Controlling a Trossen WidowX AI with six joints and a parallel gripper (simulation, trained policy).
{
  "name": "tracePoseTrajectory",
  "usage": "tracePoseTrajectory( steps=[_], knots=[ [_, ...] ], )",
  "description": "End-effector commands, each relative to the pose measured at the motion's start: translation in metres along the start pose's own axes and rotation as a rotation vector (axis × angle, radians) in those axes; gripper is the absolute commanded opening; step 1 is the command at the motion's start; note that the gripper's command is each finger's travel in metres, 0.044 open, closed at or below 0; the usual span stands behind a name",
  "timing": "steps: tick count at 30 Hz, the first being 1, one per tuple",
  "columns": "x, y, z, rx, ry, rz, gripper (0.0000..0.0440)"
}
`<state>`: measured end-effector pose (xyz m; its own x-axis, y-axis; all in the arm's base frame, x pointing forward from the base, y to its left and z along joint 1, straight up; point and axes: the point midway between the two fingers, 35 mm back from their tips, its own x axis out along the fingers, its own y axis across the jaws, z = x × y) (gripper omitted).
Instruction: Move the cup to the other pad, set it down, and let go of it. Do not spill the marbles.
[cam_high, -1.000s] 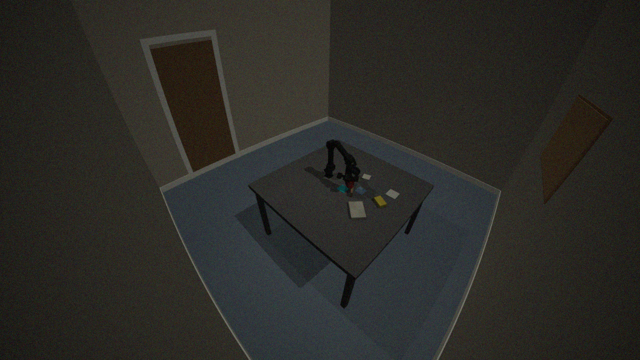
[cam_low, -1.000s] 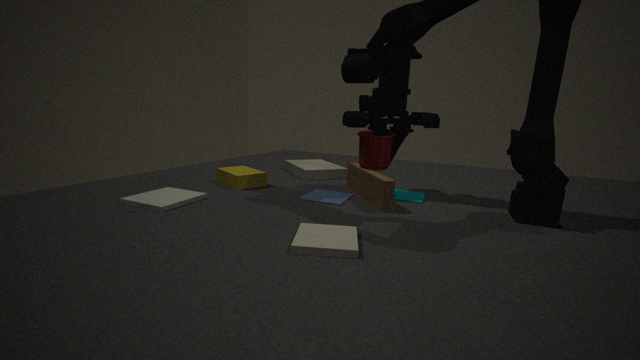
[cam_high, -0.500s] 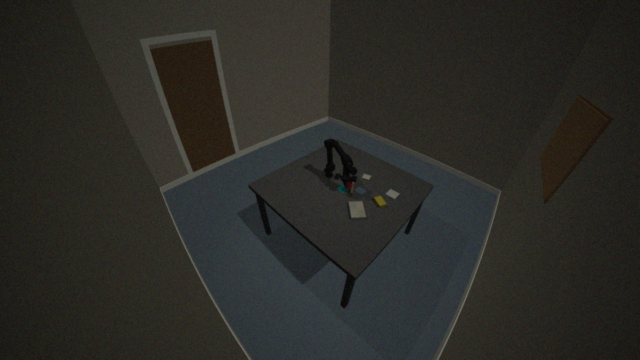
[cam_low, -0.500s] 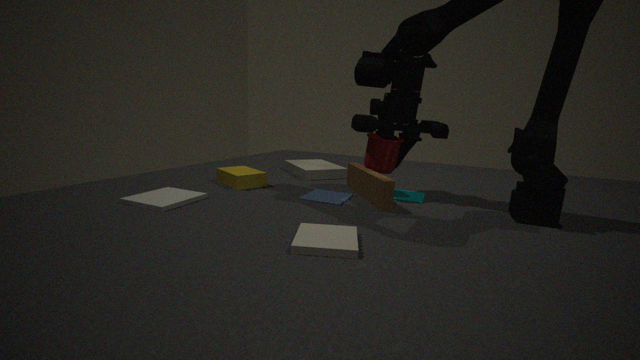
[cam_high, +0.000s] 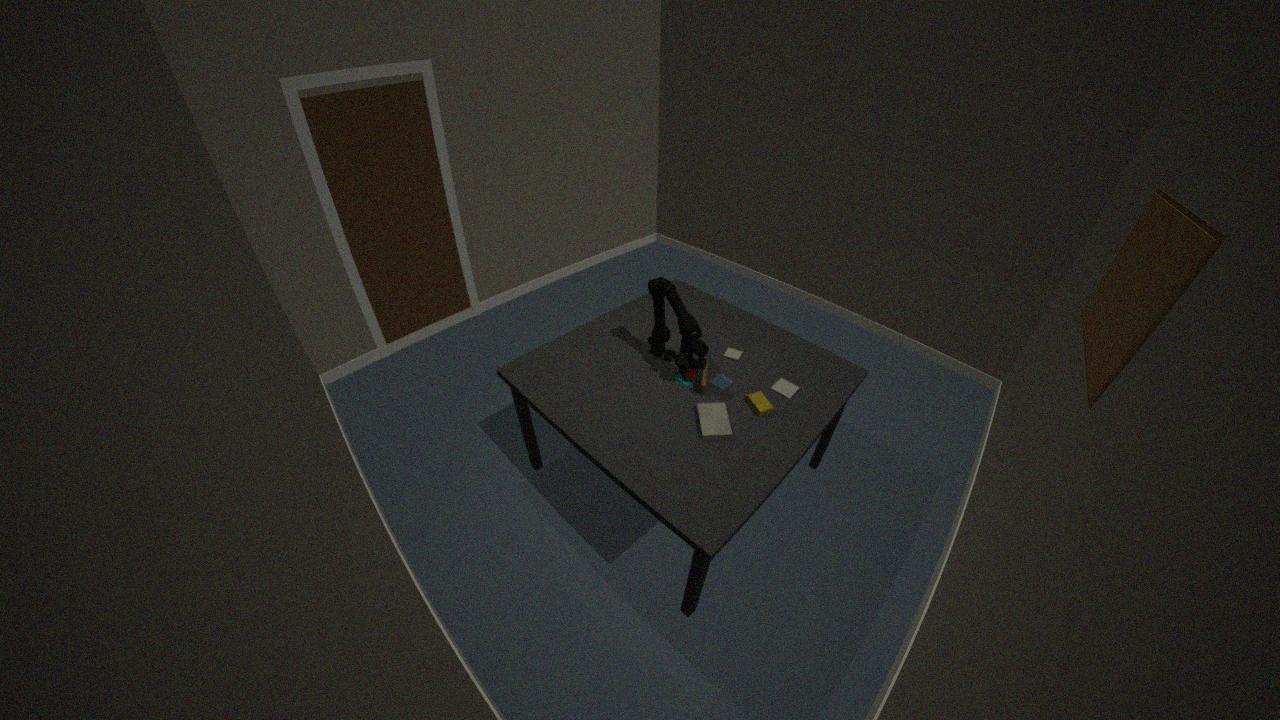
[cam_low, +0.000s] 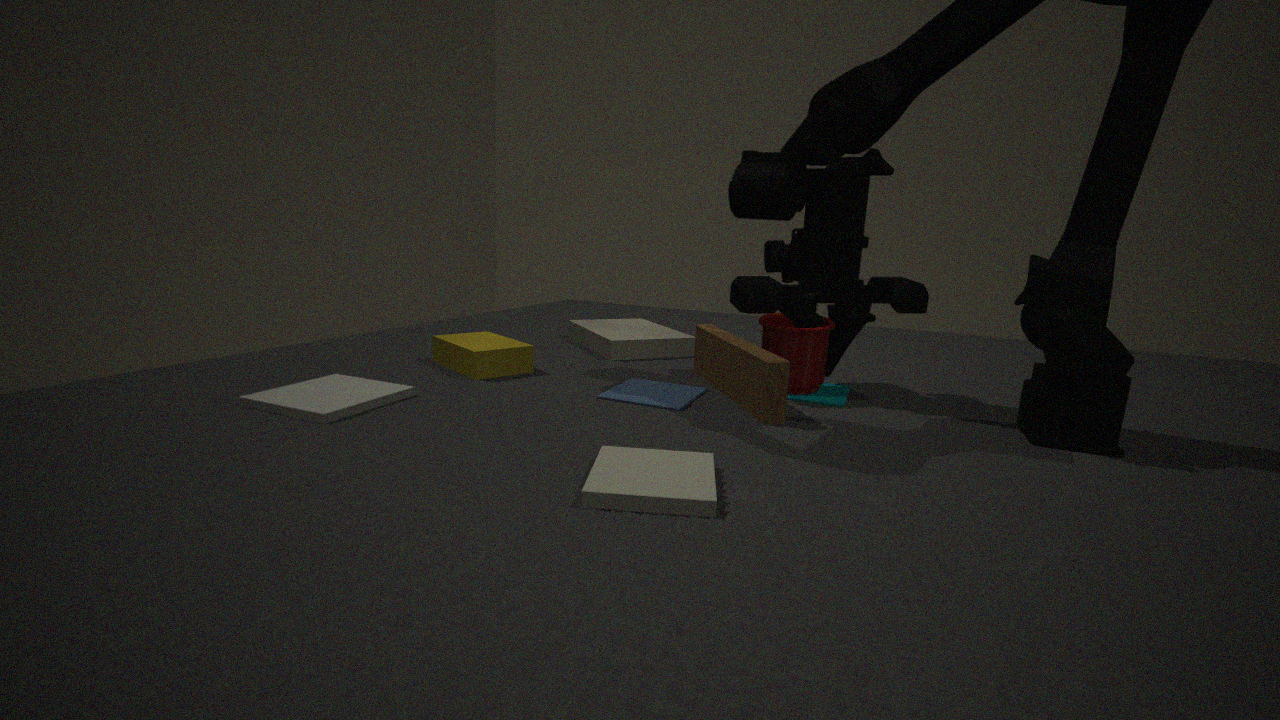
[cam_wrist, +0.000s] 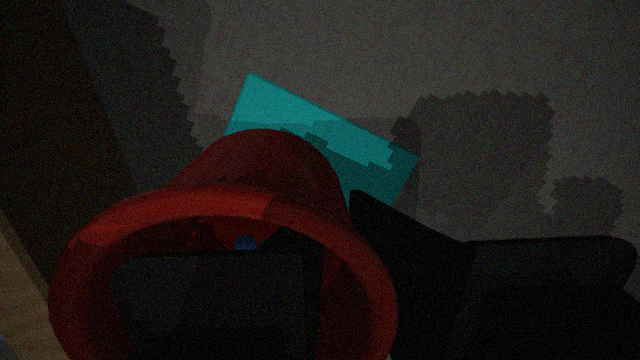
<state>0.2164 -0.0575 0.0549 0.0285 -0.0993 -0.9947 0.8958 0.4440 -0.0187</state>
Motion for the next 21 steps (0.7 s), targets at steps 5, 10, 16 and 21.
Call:
tracePoseTrajectory(
  steps=[5,10,16,21],
  knots=[
    [-0.007,-0.005,0.005,0.034,-0.027,0.017,0.0147],
    [-0.006,-0.009,0.006,0.024,-0.041,0.0,0.0077],
    [-0.009,-0.007,0.008,0.025,-0.055,0.022,0.0075],
    [-0.014,-0.006,0.007,0.033,-0.058,0.068,0.0124]
  ],
)
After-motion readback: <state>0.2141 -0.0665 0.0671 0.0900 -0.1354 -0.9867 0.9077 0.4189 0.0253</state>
